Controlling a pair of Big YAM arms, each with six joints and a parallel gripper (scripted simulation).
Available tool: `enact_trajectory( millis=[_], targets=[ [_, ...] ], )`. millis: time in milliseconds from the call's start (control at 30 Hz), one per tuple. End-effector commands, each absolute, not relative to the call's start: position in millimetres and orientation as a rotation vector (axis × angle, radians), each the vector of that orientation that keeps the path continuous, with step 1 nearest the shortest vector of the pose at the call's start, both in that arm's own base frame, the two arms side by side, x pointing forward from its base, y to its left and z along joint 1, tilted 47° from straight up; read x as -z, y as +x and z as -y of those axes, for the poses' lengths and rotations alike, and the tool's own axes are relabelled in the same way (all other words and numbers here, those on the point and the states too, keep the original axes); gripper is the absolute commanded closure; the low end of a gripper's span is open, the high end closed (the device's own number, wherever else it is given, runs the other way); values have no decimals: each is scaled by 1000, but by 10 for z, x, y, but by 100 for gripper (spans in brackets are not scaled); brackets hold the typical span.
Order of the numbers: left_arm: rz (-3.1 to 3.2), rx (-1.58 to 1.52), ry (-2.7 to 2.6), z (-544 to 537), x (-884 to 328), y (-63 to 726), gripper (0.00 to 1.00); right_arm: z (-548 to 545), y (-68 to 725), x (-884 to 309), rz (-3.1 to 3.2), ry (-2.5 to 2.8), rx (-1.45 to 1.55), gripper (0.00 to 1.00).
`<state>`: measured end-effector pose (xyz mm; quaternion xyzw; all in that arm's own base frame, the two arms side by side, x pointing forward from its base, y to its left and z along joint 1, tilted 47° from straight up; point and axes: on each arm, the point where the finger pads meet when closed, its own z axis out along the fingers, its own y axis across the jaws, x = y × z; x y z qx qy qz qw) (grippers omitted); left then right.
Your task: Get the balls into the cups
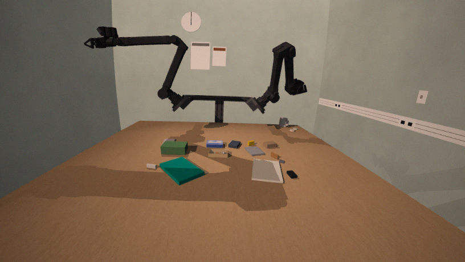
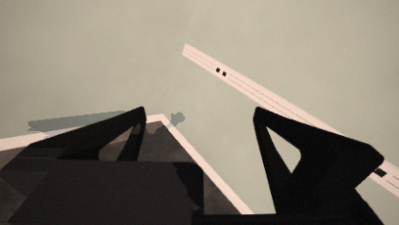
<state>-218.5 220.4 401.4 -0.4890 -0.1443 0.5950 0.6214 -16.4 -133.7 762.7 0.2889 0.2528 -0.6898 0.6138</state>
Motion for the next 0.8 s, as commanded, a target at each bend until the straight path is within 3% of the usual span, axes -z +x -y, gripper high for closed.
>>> enact_trajectory(
  millis=[0,567,767],
  targets=[
    [317,-1365,-1096,-2271,-4242,-2166,0,1228,-162,-7630,-576,655,1603,0],
    [58,-1216,-1169,-3014,-4398,-1580,0,1228,-162,-7630,-576,655,1603,0],
    [-156,-1094,-1186,-3488,-4516,-939,0,1228,-162,-7630,-576,655,1603,0]
  ],
)
